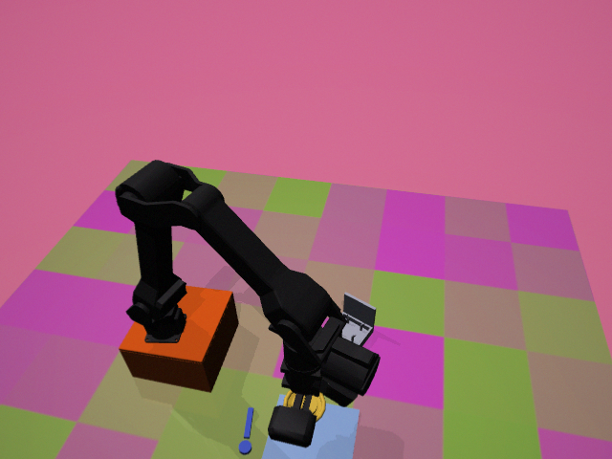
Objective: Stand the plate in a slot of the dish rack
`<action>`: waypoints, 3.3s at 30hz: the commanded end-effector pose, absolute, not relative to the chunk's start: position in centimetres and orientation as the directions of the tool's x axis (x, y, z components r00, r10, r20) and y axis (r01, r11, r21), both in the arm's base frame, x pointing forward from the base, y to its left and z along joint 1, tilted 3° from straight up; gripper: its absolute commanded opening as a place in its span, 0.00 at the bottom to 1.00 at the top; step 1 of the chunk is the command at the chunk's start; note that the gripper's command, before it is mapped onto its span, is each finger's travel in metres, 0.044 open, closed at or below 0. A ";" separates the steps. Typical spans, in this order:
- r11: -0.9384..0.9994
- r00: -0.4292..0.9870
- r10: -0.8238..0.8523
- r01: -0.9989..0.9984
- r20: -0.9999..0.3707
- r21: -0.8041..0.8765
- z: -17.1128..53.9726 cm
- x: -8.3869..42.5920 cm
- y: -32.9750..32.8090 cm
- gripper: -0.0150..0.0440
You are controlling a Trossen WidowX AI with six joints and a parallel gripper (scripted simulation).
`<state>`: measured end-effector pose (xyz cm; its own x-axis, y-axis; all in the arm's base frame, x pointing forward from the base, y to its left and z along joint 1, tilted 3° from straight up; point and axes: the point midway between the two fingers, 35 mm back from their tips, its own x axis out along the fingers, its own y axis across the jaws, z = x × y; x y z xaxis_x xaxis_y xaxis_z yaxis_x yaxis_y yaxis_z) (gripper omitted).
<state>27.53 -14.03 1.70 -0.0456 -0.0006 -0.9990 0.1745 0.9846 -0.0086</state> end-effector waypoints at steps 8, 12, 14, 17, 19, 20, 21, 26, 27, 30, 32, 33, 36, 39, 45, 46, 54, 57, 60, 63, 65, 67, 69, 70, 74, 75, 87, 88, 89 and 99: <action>0.984 -0.029 -0.007 0.176 -1.000 -0.012 8.4 27.9 -14.1 0.25; 0.984 -0.029 -0.007 0.176 -1.000 -0.012 10.3 27.8 -14.0 0.25; 0.984 -0.029 -0.007 0.176 -1.000 -0.012 10.6 27.7 -14.0 0.25; 0.984 -0.029 -0.007 0.176 -1.000 -0.012 10.6 27.7 -14.0 0.25; 0.983 -0.029 -0.007 0.181 -1.000 -0.012 10.6 27.8 -13.8 0.25; 0.981 -0.028 -0.006 0.196 -1.000 -0.012 10.6 27.9 -13.4 0.25; 0.975 -0.026 -0.006 0.220 -1.000 -0.011 10.6 28.2 -12.7 0.25; 0.927 -0.022 -0.002 0.374 -1.000 -0.010 10.6 29.1 -8.6 0.25; 0.914 -0.022 -0.001 0.405 -1.000 -0.010 10.5 29.2 -7.8 0.25; 0.868 -0.026 0.001 0.496 -1.000 -0.012 10.5 29.4 -5.4 0.25; 0.845 -0.027 0.002 0.534 -1.000 -0.013 10.5 29.4 -4.4 0.25; 0.842 -0.027 0.002 0.539 -1.000 -0.013 10.5 29.4 -4.3 0.25; 0.842 -0.027 0.002 0.539 -1.000 -0.013 10.5 29.4 -4.3 0.25; 0.842 -0.027 0.002 0.539 -1.000 -0.013 10.5 29.4 -4.3 0.25; 0.883 -0.006 0.089 0.464 -0.996 0.076 8.7 30.1 -3.9 0.25; 0.890 -0.001 0.108 0.446 -0.994 0.096 8.3 30.2 -3.8 0.25; 0.921 0.051 0.261 0.287 -0.964 0.265 5.5 31.3 -3.0 0.25; 0.920 0.074 0.317 0.220 -0.946 0.325 4.6 31.6 -2.8 0.25; 0.912 0.098 0.371 0.151 -0.924 0.382 3.8 31.9 -2.5 0.25; 0.898 0.124 0.422 0.079 -0.898 0.433 3.0 32.2 -2.3 0.25; 0.886 0.142 0.455 0.030 -0.879 0.463 2.5 32.3 -2.2 0.25; 0.871 0.160 0.487 -0.020 -0.859 0.490 2.0 32.4 -2.0 0.25; 0.855 0.179 0.518 -0.071 -0.837 0.514 1.6 32.6 -1.9 0.25; 0.847 0.187 0.532 -0.095 -0.826 0.523 1.3 32.6 -1.9 0.25; 0.811 0.220 0.584 -0.190 -0.782 0.553 0.4 32.6 -1.6 0.25; 0.802 0.228 0.596 -0.214 -0.770 0.558 0.2 32.6 -1.6 0.25; 0.682 0.334 0.723 -0.491 -0.605 0.543 -1.5 32.3 -1.1 0.25; 0.672 0.343 0.731 -0.512 -0.590 0.535 -1.6 32.2 -1.1 0.25; 0.662 0.351 0.739 -0.533 -0.575 0.526 -1.7 32.2 -1.1 0.25; 0.582 0.442 0.805 -0.720 -0.396 0.378 -1.8 31.6 -1.0 0.25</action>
